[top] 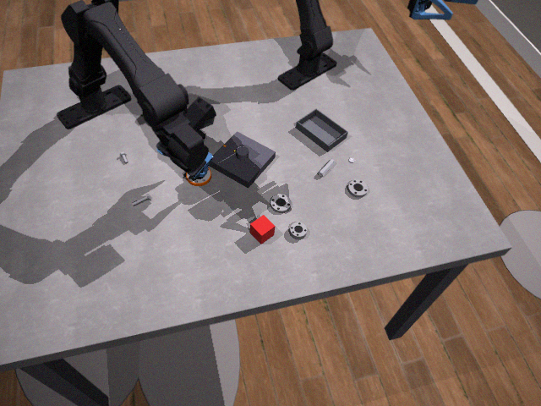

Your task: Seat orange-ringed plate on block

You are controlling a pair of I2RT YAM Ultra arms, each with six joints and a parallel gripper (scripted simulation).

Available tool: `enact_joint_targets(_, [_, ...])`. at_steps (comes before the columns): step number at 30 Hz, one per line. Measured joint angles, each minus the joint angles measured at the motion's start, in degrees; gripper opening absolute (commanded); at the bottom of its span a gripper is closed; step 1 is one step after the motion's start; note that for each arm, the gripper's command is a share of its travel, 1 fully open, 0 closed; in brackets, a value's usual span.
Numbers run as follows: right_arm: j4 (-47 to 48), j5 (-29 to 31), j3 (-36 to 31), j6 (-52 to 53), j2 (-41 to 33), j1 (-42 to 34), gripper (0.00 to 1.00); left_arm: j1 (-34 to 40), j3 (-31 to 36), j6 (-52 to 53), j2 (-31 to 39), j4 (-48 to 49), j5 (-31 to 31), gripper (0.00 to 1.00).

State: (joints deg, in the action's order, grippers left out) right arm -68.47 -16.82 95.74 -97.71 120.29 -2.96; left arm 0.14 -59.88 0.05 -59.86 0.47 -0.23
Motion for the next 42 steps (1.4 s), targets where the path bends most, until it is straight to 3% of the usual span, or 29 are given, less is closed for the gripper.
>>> enact_joint_targets(15, [0.59, -0.02, -0.02, -0.07, -0.50, -0.11, 0.80, 0.00, -0.04, 0.11, 0.00, -0.15, 0.42, 1.00])
enact_joint_targets(42, [9.09, -0.17, -6.67, 1.73, 1.16, -1.86, 0.80, 0.00, -0.04, 0.11, 0.00, -0.15, 0.42, 1.00])
